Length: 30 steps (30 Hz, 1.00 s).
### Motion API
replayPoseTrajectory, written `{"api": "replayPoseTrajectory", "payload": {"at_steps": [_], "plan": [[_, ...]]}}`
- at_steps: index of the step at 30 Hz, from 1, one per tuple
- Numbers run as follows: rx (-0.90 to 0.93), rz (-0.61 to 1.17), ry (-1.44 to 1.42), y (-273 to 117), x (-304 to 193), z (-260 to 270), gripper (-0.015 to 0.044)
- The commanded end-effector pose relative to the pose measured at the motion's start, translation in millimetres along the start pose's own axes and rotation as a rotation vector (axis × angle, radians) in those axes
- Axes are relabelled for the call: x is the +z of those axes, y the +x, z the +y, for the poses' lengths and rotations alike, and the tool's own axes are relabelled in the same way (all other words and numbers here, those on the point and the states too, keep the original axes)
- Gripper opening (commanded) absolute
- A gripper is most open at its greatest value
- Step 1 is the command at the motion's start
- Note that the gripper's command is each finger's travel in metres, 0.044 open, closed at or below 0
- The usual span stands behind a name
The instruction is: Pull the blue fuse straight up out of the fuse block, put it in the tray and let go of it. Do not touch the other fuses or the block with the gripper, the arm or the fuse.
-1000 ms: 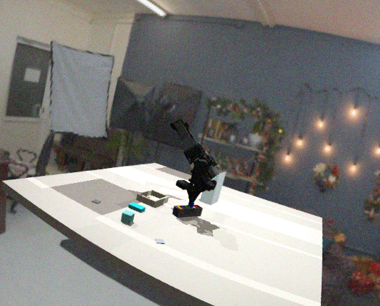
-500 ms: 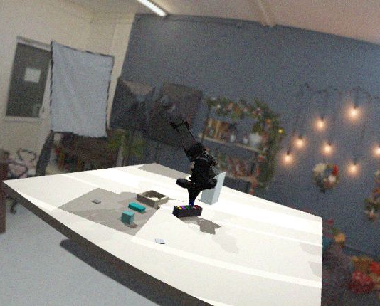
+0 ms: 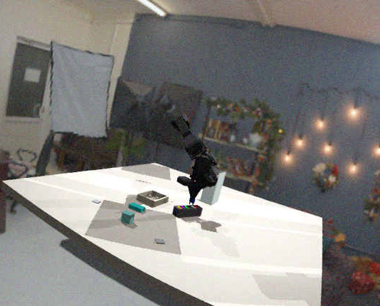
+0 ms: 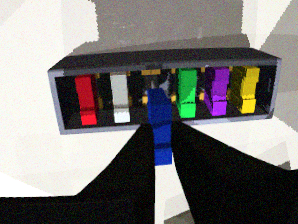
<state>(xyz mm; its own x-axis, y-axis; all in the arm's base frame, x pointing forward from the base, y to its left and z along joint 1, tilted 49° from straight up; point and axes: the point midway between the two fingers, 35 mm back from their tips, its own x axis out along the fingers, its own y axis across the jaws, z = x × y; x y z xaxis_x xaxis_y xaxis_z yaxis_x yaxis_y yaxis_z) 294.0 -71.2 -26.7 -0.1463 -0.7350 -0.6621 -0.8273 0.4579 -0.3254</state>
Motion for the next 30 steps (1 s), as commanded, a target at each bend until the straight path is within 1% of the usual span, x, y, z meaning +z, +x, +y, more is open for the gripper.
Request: {"api": "replayPoseTrajectory", "payload": {"at_steps": [1,7,13,21,30], "plan": [[-0.003,-0.008,0.007,-9.3,1.9,-1.7,0.0],[-0.003,-0.008,0.007,-17.6,1.7,-1.5,0.0],[-0.002,-0.01,0.007,-18.0,-1.7,-5.0,0.0],[0.003,-0.025,0.004,-18.8,-47.5,-43.0,0.0],[-0.001,-0.021,0.005,-18.0,-111.8,-75.7,0.0]]}}
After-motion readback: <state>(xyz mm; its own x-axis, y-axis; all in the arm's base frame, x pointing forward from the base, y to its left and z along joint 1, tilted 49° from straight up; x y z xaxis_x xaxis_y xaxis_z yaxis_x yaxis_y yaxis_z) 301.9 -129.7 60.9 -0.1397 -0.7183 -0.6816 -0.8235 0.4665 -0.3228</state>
